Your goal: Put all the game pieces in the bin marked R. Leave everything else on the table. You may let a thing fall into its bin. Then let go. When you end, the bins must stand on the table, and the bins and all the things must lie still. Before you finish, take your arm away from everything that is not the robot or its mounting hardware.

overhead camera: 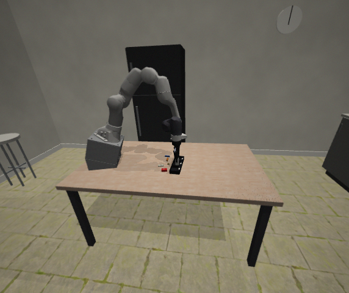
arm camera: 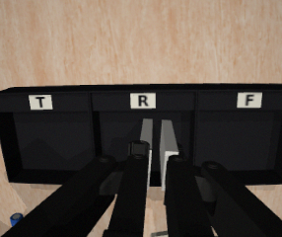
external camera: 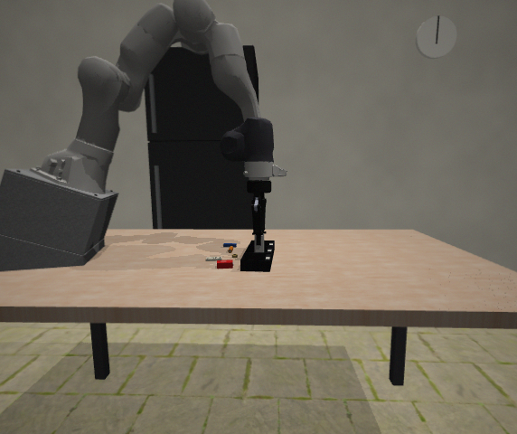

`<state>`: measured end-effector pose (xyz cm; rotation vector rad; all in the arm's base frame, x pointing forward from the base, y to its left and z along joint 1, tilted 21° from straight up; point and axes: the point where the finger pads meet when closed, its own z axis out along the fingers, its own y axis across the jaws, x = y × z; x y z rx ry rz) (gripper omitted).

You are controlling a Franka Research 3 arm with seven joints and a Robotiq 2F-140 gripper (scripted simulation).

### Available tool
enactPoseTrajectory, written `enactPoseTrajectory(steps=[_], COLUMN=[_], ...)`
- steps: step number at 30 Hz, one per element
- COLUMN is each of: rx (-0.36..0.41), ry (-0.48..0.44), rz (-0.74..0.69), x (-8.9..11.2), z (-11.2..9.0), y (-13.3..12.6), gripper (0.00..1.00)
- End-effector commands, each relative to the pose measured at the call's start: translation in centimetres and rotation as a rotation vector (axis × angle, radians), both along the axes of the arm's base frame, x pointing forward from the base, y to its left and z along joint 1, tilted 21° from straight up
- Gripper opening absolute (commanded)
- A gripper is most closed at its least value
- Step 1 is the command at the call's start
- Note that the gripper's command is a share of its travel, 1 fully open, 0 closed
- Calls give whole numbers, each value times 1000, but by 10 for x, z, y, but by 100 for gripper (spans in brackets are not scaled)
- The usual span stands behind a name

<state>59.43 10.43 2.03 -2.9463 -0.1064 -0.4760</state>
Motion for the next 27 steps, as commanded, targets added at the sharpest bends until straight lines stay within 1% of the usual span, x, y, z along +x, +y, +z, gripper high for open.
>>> enactPoseTrajectory(steps=[1,17,27], rx=[-3,-3,-3], ry=[-4,-4,-4], rz=[6,6,6], x=[1,1,-2], z=[0,0,10], y=[0,0,-2], gripper=[5,5,5])
